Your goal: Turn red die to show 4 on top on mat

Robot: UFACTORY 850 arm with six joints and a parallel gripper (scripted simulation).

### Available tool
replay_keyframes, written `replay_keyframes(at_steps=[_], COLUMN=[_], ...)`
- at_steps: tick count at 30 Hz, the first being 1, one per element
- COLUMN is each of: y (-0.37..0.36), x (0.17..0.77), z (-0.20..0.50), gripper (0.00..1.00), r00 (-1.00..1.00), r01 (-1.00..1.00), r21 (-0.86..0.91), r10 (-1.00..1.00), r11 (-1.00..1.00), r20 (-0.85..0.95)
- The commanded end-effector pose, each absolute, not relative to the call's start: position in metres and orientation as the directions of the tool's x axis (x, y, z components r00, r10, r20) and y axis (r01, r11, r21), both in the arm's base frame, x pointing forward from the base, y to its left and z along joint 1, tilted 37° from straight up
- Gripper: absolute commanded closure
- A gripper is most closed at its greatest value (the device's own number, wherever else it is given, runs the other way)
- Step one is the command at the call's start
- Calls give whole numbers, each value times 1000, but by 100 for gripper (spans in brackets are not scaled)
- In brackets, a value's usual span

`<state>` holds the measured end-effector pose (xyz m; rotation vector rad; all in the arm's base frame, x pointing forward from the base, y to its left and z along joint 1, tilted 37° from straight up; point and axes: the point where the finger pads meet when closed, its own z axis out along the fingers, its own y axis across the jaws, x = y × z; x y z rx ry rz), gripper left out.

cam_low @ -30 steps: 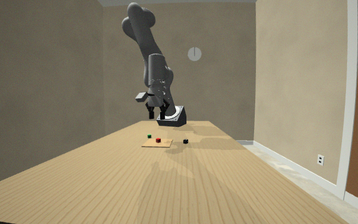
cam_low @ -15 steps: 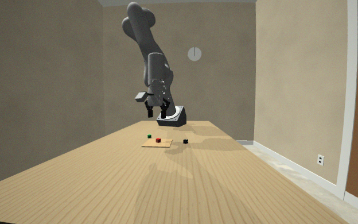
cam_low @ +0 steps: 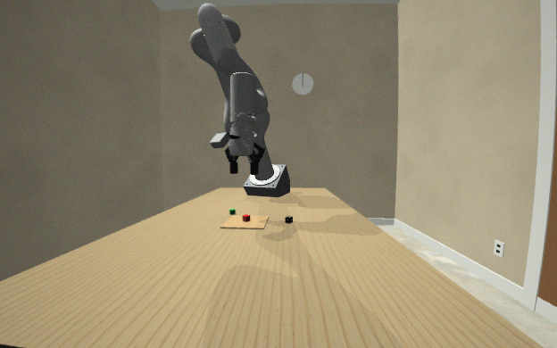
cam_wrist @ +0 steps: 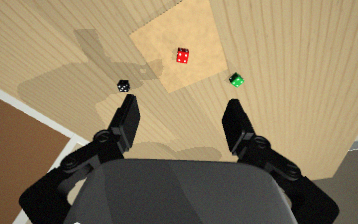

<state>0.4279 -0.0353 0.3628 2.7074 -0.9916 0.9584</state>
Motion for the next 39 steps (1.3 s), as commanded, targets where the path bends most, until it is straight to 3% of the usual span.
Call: replay_keyframes(at_steps=[1, 39], y=[-30, -29], x=[419, 417], z=[377, 381], gripper=[0, 0], r00=[591, 591], r01=[-613, -613], r21=[-113, -113], r10=[-548, -548], r11=[-782, -782], r20=[592, 592])
